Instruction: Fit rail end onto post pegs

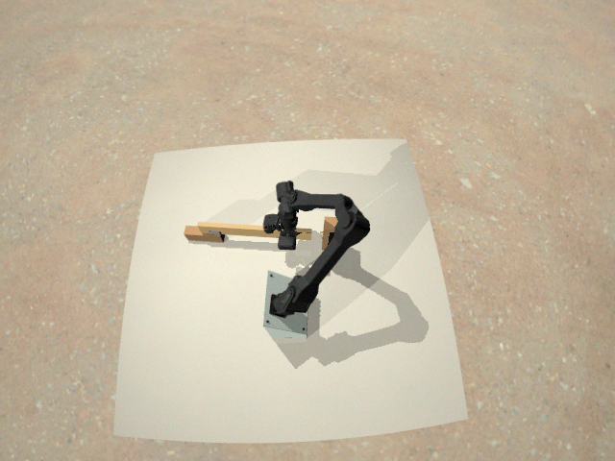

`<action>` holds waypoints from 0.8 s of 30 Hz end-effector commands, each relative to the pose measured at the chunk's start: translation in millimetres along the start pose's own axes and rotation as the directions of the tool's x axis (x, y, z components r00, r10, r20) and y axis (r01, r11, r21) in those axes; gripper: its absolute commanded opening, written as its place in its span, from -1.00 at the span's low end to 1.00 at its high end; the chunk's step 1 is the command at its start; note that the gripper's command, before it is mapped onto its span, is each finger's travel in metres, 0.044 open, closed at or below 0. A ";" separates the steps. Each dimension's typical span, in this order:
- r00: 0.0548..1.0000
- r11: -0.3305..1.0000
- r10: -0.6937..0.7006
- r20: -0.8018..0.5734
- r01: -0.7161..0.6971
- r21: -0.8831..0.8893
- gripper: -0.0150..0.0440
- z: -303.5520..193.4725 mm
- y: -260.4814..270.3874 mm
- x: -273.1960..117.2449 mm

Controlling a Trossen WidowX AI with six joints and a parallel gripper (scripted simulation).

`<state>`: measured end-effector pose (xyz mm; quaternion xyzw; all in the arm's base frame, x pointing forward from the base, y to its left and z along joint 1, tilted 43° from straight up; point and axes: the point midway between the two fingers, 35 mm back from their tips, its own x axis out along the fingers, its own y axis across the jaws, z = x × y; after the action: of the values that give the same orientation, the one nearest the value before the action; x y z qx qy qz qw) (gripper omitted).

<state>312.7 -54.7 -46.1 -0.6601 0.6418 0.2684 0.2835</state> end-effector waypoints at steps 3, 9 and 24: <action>1.000 1.000 -0.004 0.013 0.004 0.001 -0.49 2.7 -0.7 -5.2; 1.000 1.000 -0.004 0.013 0.004 0.001 -0.49 2.7 -0.7 -8.2; 1.000 1.000 -0.004 0.013 0.004 0.001 -0.49 2.7 -0.6 -5.2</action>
<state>312.4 -50.3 -43.5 -0.6583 0.6413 0.2699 0.2872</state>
